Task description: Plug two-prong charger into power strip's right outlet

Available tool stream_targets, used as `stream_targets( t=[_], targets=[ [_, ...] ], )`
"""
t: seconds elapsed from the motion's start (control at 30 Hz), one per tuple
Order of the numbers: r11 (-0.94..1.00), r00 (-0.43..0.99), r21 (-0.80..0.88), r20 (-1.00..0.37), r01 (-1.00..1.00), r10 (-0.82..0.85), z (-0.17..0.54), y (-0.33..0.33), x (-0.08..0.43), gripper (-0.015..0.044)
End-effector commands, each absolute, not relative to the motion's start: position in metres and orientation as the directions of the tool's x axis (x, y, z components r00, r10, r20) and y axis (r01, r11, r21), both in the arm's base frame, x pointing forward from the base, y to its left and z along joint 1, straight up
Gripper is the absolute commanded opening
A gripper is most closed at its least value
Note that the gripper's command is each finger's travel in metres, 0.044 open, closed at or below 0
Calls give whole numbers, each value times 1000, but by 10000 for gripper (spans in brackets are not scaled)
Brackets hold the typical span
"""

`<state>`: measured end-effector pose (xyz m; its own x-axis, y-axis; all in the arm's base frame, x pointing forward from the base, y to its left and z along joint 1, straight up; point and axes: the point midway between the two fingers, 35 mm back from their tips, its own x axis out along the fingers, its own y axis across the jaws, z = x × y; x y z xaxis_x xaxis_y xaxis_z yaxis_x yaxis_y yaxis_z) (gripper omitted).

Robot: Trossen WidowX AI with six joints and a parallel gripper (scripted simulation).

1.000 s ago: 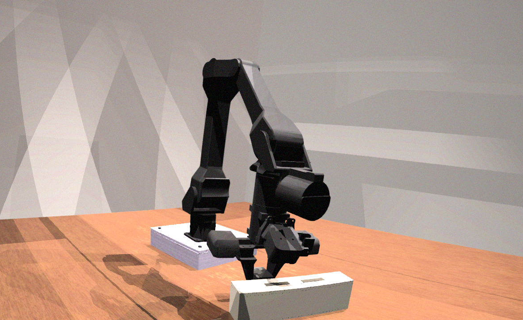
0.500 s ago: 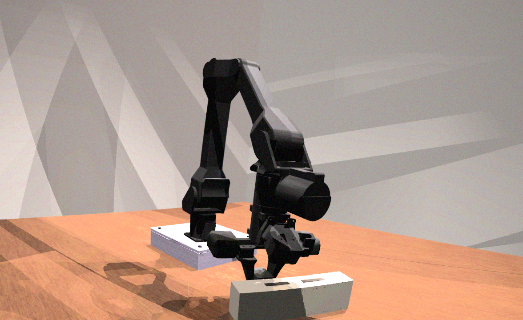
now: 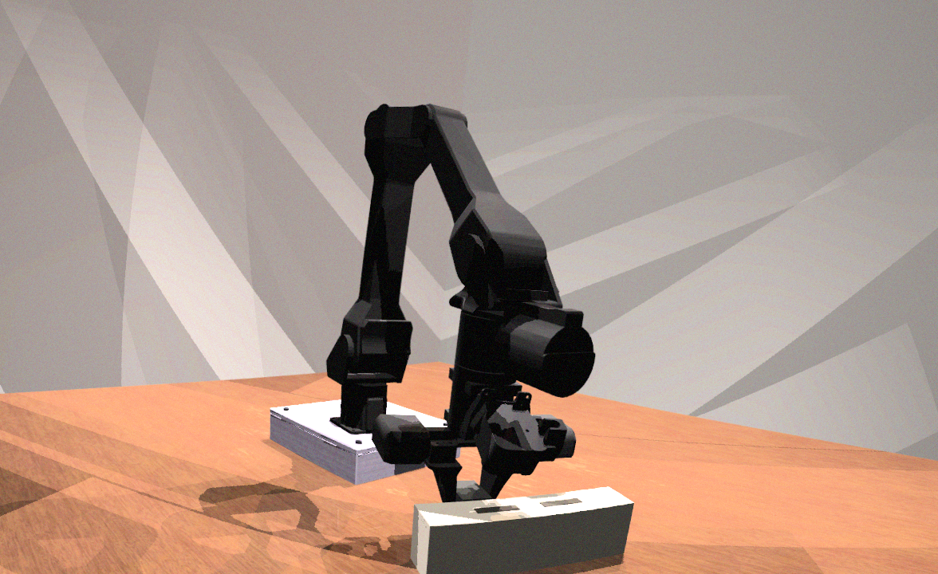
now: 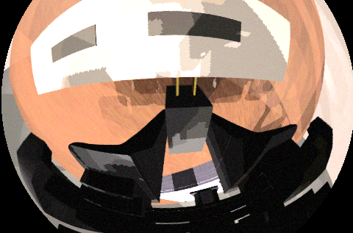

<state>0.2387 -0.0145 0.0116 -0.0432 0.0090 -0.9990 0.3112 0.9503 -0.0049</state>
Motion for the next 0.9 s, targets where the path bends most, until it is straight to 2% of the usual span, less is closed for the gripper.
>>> stream_targets(
  t=[0.0,0.87],
  targets=[
    [951,-44,-2,-999,308,12,11,-14,241,0],
    [951,-44,-2,-999,308,12,11,-16,245,0]
  ],
)
